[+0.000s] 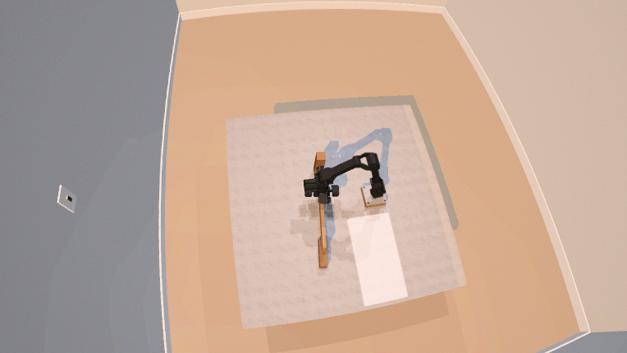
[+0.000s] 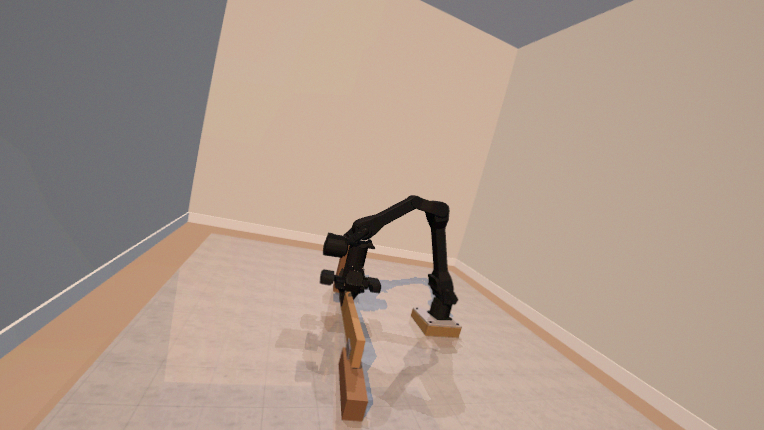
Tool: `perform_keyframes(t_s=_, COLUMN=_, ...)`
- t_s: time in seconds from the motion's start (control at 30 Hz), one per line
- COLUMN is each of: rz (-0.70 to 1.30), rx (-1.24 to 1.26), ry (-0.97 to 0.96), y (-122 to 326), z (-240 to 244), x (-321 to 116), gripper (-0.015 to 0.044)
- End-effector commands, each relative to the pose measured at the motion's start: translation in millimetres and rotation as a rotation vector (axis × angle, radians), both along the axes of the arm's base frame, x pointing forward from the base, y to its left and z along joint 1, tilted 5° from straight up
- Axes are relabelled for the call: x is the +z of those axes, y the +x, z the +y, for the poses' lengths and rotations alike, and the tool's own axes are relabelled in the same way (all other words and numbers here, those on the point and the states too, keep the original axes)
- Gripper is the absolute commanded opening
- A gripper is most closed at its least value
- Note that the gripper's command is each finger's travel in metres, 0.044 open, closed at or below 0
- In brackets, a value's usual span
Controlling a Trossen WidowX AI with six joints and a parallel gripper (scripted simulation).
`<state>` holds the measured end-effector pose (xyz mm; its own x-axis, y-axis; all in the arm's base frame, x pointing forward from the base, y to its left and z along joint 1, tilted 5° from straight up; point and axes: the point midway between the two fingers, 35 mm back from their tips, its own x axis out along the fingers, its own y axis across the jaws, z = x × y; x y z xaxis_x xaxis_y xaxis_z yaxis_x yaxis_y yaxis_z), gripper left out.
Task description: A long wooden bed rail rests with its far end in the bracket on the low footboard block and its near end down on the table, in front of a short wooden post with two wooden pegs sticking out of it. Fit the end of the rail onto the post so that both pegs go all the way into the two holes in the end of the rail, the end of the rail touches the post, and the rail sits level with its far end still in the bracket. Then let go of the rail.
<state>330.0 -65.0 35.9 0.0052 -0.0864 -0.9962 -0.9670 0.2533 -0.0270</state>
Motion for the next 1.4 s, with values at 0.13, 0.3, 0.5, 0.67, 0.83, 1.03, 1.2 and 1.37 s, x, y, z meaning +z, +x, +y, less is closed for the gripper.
perform_keyframes(t_s=0.13, rz=-0.01, rx=0.004, ry=0.0, y=3.7, z=0.2, x=8.3, gripper=0.0)
perform_keyframes(t_s=0.3, rz=-0.01, rx=0.004, ry=0.0, y=4.6, z=0.1, x=10.8, gripper=0.0)
perform_keyframes(t_s=0.5, rz=-0.01, rx=0.004, ry=0.0, y=5.7, z=0.1, x=13.9, gripper=0.0)
perform_keyframes(t_s=0.67, rz=-0.01, rx=0.004, ry=0.0, y=6.4, z=0.1, x=16.4, gripper=0.0)
perform_keyframes(t_s=0.83, rz=-0.01, rx=0.004, ry=0.0, y=6.9, z=0.2, x=18.9, gripper=0.0)
perform_keyframes(t_s=1.03, rz=-0.01, rx=0.004, ry=0.0, y=7.3, z=0.4, x=22.0, gripper=0.0)
perform_keyframes(t_s=1.2, rz=-0.01, rx=0.004, ry=0.0, y=7.5, z=0.5, x=24.5, gripper=0.0)
perform_keyframes(t_s=1.37, rz=-0.01, rx=0.004, ry=0.0, y=7.6, z=0.7, x=27.0, gripper=0.0)
